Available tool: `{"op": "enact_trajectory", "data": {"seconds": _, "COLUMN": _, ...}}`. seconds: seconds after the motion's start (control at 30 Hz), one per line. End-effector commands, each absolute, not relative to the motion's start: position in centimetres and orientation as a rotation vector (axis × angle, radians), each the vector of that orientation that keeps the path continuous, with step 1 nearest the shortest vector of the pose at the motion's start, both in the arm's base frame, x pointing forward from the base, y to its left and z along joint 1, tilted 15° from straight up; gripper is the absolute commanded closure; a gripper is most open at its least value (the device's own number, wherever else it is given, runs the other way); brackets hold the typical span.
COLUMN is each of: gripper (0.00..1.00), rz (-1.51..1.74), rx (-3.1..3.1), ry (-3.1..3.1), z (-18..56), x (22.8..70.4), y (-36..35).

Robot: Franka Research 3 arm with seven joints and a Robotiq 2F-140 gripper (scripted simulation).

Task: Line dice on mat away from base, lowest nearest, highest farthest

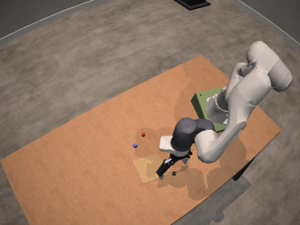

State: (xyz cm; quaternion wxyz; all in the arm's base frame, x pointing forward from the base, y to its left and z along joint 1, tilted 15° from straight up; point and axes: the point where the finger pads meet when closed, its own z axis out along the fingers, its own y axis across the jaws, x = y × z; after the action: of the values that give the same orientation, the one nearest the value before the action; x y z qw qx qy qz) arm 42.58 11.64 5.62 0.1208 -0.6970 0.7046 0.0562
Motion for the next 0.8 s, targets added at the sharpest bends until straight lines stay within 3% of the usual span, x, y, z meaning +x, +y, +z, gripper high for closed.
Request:
{"op": "enact_trajectory", "data": {"seconds": 0.0, "gripper": 0.0, "rz": 0.167, "rx": -2.042, "ry": 2.051, "z": 5.6, "x": 42.5, "y": 11.7}}
{"op": "enact_trajectory", "data": {"seconds": 0.77, "gripper": 0.0, "rz": 0.167, "rx": -2.042, "ry": 2.05, "z": 10.6, "x": 42.0, "y": 10.4}}
